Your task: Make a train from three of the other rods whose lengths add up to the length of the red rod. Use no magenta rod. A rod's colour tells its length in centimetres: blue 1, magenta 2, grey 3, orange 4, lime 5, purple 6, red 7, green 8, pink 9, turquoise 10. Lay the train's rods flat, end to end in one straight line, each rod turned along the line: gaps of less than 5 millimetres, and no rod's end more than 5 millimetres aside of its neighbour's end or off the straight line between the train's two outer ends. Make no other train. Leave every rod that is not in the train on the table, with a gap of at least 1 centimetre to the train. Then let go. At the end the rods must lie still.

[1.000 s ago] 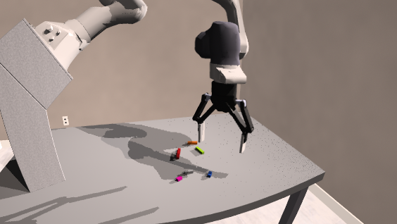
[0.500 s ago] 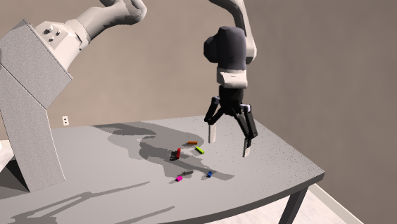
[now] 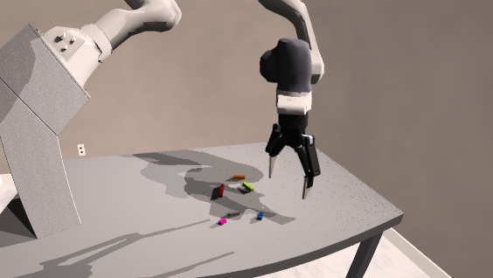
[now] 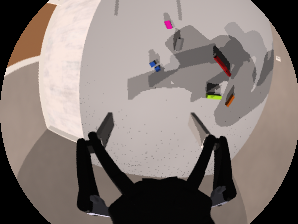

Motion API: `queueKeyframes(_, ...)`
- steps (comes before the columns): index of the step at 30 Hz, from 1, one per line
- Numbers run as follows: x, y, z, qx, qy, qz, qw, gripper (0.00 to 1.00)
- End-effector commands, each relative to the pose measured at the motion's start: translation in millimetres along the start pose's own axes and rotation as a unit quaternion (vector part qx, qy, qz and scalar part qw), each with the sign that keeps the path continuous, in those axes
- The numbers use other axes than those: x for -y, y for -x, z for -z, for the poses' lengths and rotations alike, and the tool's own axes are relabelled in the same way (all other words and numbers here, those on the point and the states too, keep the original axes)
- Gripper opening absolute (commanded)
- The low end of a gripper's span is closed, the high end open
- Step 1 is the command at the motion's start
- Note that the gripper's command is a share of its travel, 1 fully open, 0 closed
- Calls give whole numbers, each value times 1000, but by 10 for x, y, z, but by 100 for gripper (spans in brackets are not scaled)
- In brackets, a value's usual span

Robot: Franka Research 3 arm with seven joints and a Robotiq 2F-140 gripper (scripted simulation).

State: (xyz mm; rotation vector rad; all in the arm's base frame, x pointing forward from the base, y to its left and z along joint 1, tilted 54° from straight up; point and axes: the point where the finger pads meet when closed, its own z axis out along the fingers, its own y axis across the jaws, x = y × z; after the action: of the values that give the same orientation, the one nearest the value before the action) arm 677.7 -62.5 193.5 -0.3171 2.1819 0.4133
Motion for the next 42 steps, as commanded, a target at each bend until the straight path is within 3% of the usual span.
queueKeyframes(1, -34, 71, -48, -15, 13, -81, 996, 100)
queueKeyframes(6, -36, 124, -83, -15, 13, -110, 994, 100)
queueKeyframes(42, -36, 124, -83, -15, 13, -110, 994, 100)
